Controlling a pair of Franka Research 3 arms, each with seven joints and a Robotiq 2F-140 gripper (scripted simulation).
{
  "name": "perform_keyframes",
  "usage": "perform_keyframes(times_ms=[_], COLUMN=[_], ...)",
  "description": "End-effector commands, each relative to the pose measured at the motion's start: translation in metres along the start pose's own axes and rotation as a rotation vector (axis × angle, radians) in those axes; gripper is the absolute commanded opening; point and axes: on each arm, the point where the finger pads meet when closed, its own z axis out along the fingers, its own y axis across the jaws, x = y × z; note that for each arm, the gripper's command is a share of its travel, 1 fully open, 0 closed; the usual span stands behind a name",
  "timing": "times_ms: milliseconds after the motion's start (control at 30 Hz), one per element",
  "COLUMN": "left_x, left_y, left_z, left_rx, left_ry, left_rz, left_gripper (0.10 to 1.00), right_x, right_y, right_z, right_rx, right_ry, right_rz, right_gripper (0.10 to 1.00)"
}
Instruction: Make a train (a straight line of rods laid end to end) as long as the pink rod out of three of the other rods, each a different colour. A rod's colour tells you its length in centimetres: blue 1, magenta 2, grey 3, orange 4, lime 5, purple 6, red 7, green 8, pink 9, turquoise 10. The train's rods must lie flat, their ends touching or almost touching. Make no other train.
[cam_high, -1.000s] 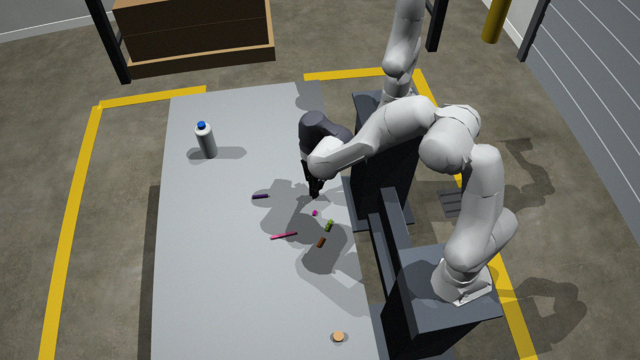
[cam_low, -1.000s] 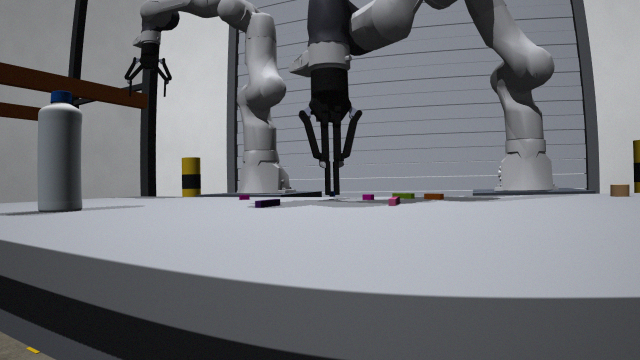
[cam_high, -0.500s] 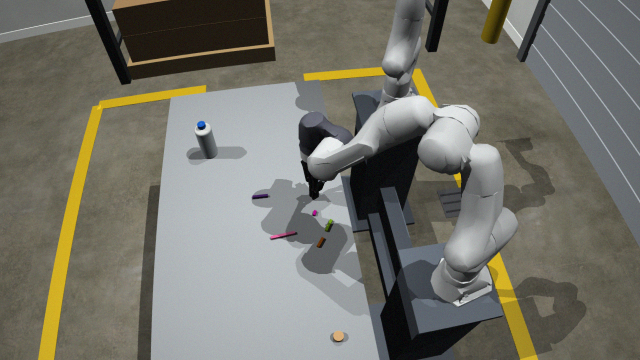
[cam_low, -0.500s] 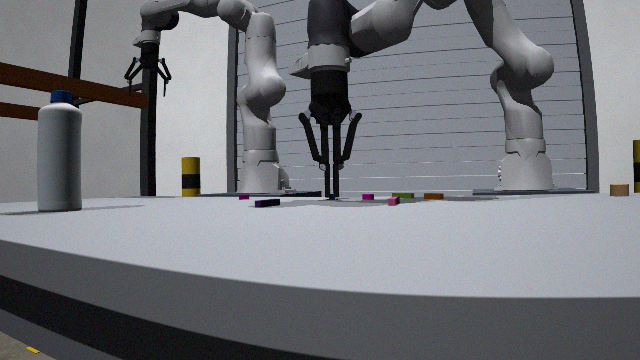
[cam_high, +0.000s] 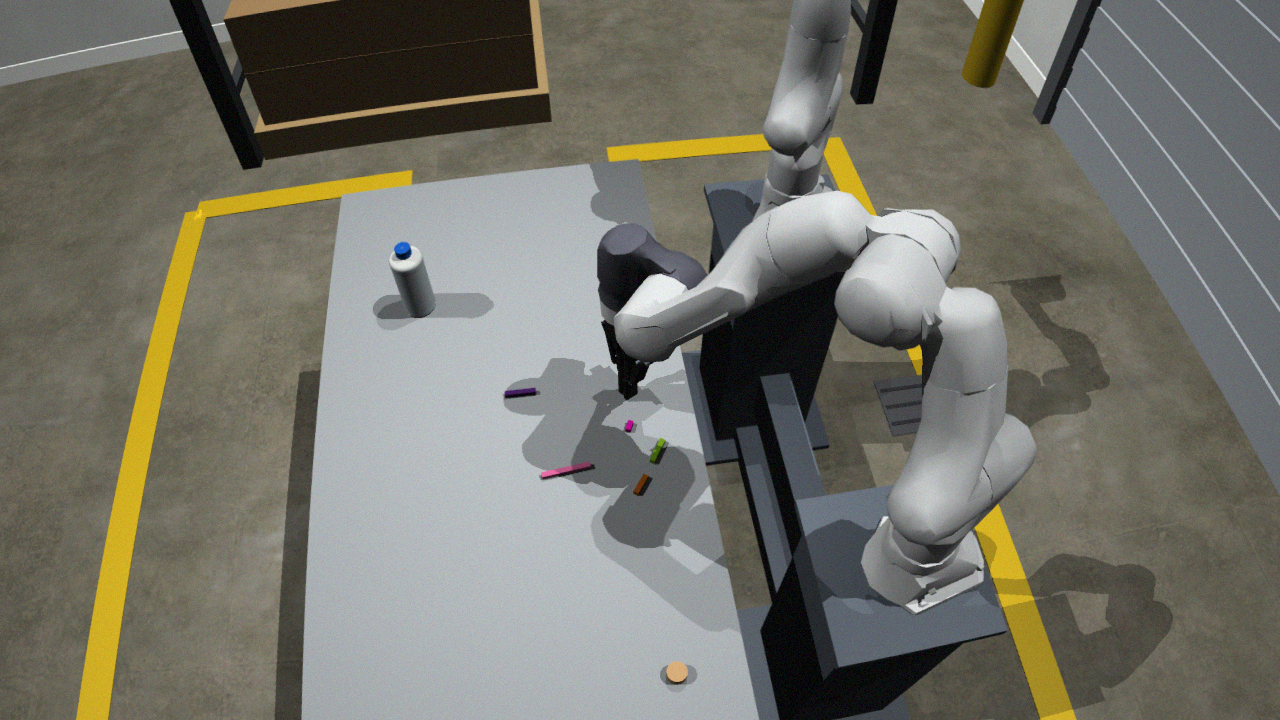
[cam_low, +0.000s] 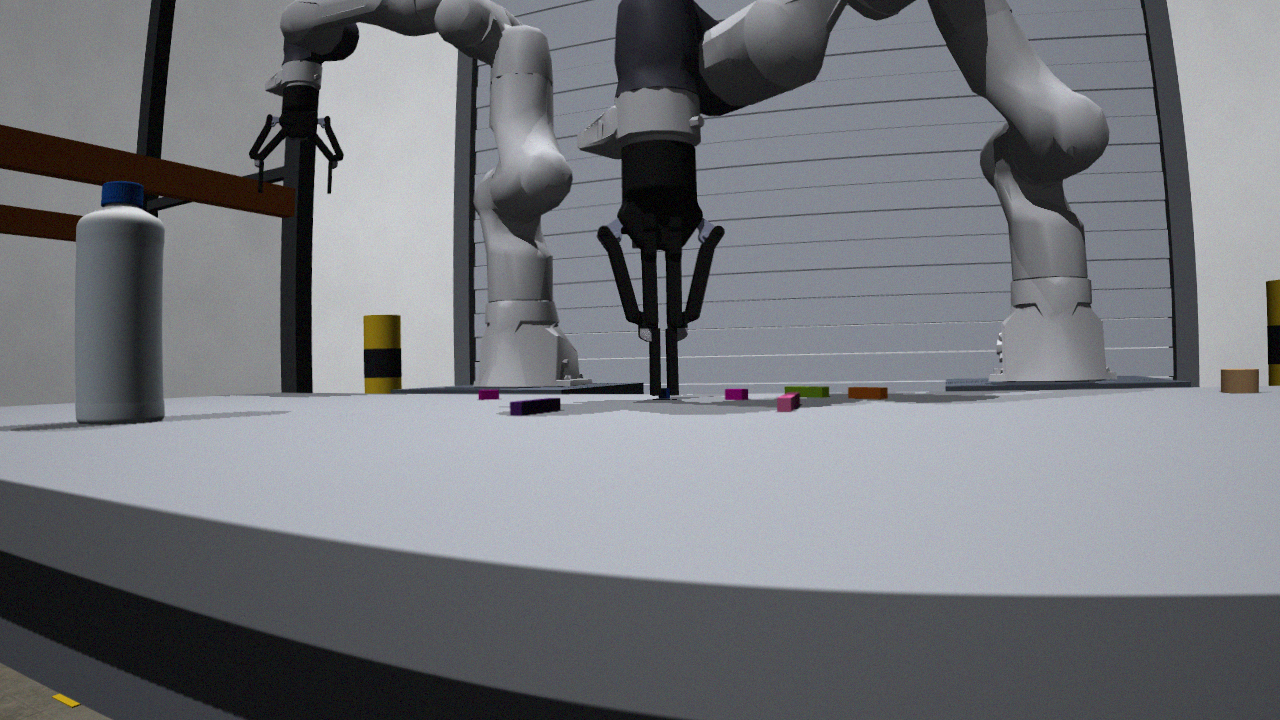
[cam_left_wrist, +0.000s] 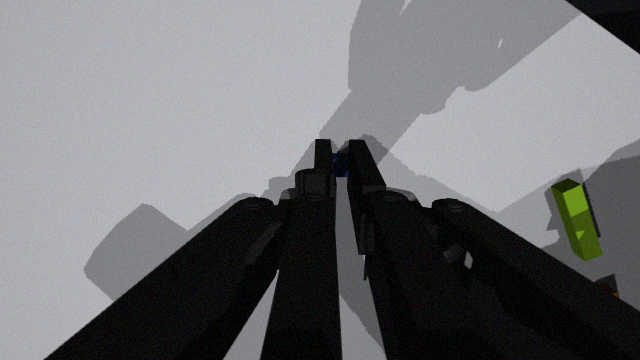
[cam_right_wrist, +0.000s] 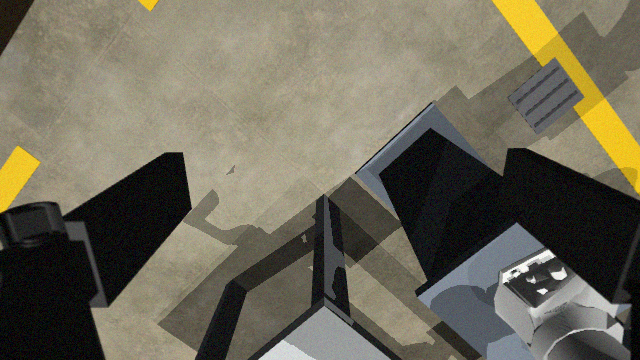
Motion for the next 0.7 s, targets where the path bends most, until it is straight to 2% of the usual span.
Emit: perform_keyframes(times_ms=[0,467,667], left_x=[0.0000,0.0000,0.0000], left_y=[-0.0005,-0.0005,-0.0005], left_z=[0.0006,0.0006,0.0006], left_rx=[0.002,0.002,0.002], left_ry=[0.001,0.001,0.001], left_rz=[0.002,0.002,0.002], left_gripper=[0.124,0.124,0.167], right_x=[-0.0006,-0.0006,-0.0006], right_y=[-0.0001,-0.0001,-0.0001], right_z=[0.0005,0.0005,0.0005], right_rx=[-0.002,-0.002,-0.002], right_ry=[-0.002,-0.002,-0.002], right_rz=[0.006,0.006,0.006], right_gripper=[1.000,1.000,1.000])
